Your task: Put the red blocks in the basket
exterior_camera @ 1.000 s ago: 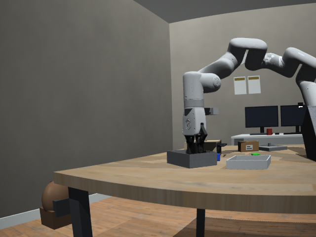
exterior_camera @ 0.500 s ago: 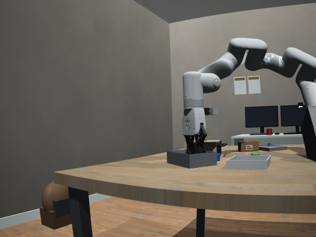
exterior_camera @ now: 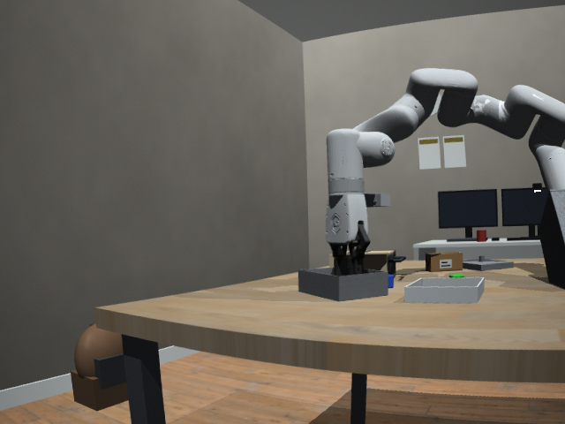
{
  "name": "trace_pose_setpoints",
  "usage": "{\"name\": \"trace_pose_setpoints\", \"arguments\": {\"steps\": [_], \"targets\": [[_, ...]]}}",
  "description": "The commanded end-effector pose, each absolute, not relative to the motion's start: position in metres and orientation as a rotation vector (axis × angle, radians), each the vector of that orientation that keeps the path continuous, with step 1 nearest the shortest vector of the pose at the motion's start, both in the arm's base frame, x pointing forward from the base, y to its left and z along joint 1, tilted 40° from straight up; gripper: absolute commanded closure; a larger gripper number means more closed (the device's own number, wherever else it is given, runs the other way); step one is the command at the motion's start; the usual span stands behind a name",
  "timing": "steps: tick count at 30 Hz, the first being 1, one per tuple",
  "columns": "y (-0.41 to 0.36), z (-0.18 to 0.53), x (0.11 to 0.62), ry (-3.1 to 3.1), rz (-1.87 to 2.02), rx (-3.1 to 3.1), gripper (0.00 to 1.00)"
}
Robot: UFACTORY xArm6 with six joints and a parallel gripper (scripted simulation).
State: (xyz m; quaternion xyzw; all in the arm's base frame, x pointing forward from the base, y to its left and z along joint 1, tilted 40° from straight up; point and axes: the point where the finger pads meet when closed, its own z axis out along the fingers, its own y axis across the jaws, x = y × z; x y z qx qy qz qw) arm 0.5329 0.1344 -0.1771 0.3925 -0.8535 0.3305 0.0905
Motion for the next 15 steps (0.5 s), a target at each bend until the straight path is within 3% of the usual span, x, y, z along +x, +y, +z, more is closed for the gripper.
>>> {"name": "trace_pose_setpoints", "arguments": {"steps": [1, 15], "targets": [[0.1353, -0.1768, 0.5344, -2.541, 0.983, 1.169, 0.43], [0.1302, -0.1829, 0.5353, -2.541, 0.983, 1.169, 0.43]]}}
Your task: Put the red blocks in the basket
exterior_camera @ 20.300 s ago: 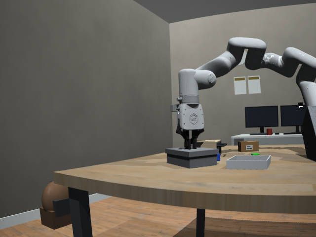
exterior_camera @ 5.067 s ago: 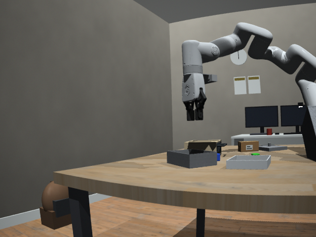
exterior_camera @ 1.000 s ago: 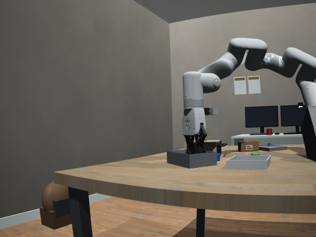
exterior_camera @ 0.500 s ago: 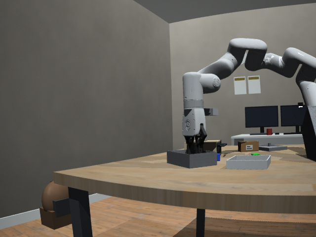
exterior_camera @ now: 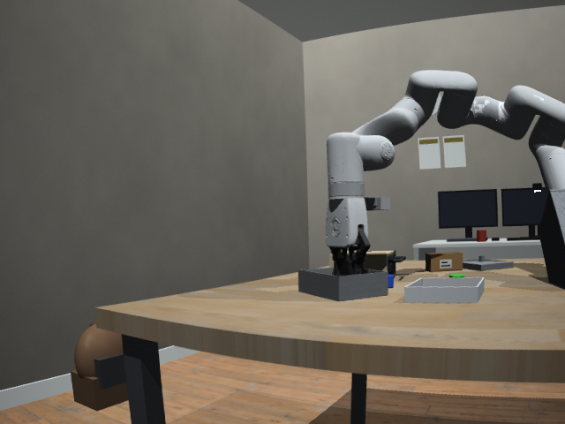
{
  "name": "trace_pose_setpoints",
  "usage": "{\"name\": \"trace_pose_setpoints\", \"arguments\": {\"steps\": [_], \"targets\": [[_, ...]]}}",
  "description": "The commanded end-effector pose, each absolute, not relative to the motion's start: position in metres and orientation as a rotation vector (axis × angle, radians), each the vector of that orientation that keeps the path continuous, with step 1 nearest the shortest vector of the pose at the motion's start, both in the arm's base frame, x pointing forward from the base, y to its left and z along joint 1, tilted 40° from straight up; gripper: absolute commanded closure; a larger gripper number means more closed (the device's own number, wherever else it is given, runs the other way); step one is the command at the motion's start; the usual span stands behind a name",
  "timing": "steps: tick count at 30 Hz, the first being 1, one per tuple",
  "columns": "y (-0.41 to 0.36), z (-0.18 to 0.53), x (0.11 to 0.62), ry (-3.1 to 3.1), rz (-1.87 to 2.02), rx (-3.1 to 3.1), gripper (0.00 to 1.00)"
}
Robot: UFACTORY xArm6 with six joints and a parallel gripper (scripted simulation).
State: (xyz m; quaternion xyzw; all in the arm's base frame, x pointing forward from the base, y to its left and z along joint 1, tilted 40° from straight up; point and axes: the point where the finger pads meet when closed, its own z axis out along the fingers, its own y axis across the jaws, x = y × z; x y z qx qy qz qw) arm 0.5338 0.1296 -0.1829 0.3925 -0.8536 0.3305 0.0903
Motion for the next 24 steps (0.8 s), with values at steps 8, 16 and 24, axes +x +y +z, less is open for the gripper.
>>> {"name": "trace_pose_setpoints", "arguments": {"steps": [8, 16, 24], "targets": [[0.1266, -0.1873, 0.5359, -2.541, 0.983, 1.169, 0.43], [0.1244, -0.1899, 0.5363, -2.541, 0.983, 1.169, 0.43], [0.1227, -0.192, 0.5366, -2.541, 0.983, 1.169, 0.43]]}}
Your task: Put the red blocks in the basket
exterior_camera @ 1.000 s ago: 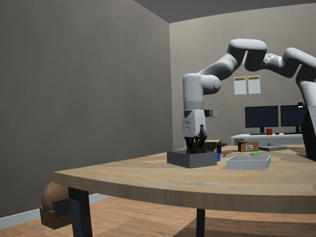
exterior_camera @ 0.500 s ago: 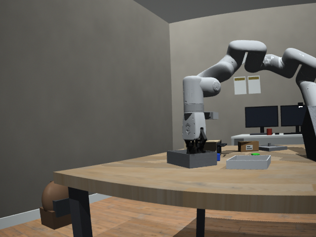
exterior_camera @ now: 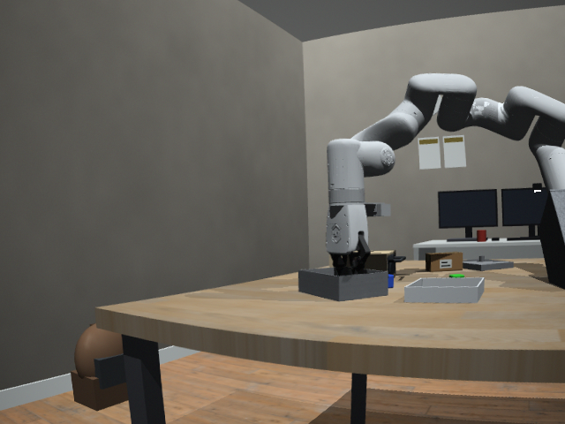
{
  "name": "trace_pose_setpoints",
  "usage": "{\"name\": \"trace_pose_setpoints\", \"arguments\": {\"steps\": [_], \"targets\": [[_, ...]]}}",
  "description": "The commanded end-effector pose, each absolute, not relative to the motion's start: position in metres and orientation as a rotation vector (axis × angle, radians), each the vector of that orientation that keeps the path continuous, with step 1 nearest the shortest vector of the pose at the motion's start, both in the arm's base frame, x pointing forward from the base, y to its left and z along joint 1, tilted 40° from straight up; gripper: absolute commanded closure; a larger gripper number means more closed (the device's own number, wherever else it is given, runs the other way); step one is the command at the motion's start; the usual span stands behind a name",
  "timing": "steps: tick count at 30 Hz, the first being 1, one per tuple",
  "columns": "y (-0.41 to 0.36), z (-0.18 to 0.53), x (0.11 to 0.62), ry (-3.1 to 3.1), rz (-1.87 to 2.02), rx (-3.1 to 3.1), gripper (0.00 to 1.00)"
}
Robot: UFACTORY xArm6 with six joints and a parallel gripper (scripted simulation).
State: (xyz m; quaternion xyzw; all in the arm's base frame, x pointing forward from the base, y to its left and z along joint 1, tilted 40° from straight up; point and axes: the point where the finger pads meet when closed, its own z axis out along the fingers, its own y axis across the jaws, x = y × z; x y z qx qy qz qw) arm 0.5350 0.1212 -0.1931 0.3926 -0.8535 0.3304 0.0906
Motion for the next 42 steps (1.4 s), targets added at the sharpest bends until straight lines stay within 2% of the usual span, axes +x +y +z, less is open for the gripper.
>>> {"name": "trace_pose_setpoints", "arguments": {"steps": [1, 22, 23, 42], "targets": [[0.1226, -0.1921, 0.5366, -2.541, 0.983, 1.169, 0.43], [0.1223, -0.1925, 0.5367, -2.541, 0.983, 1.169, 0.43], [0.1223, -0.1925, 0.5367, -2.541, 0.983, 1.169, 1.0], [0.1223, -0.1925, 0.5367, -2.541, 0.983, 1.169, 1.0]]}}
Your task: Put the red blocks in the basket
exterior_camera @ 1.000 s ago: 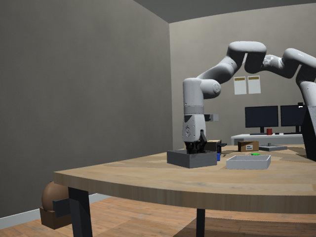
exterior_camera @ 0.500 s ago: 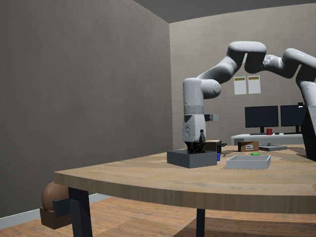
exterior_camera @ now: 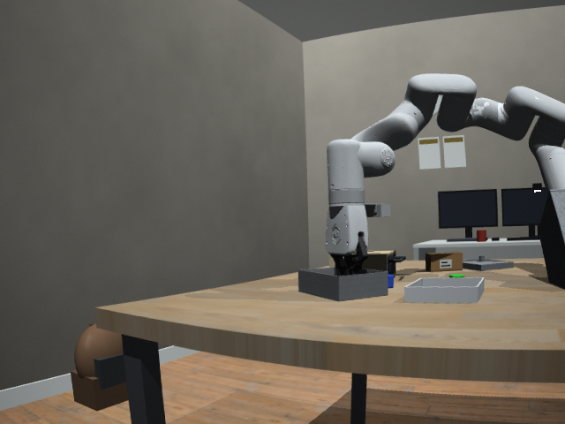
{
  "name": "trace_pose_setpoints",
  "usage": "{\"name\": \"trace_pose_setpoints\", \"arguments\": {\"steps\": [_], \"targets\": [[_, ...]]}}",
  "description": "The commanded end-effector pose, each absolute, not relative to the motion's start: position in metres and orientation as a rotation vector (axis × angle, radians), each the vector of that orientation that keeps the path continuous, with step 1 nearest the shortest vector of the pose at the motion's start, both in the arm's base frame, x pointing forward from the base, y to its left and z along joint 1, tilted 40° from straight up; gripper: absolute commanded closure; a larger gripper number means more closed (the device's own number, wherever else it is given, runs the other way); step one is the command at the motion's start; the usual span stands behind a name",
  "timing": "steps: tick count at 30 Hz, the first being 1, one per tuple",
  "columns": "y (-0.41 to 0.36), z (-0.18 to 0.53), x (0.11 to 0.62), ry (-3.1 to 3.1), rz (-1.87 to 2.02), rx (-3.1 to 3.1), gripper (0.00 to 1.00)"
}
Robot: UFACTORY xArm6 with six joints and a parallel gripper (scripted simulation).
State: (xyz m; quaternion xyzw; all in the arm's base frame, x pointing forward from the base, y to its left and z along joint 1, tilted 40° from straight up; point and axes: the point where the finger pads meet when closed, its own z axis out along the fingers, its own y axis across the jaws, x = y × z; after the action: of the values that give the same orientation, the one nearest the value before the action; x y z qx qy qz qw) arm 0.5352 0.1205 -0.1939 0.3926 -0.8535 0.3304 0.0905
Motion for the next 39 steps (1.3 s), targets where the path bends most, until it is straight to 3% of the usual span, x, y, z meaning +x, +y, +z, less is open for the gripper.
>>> {"name": "trace_pose_setpoints", "arguments": {"steps": [1, 39], "targets": [[0.122, -0.192, 0.537, -2.541, 0.983, 1.169, 1.0], [0.147, -0.162, 0.532, -2.541, 0.983, 1.169, 1.0]]}}
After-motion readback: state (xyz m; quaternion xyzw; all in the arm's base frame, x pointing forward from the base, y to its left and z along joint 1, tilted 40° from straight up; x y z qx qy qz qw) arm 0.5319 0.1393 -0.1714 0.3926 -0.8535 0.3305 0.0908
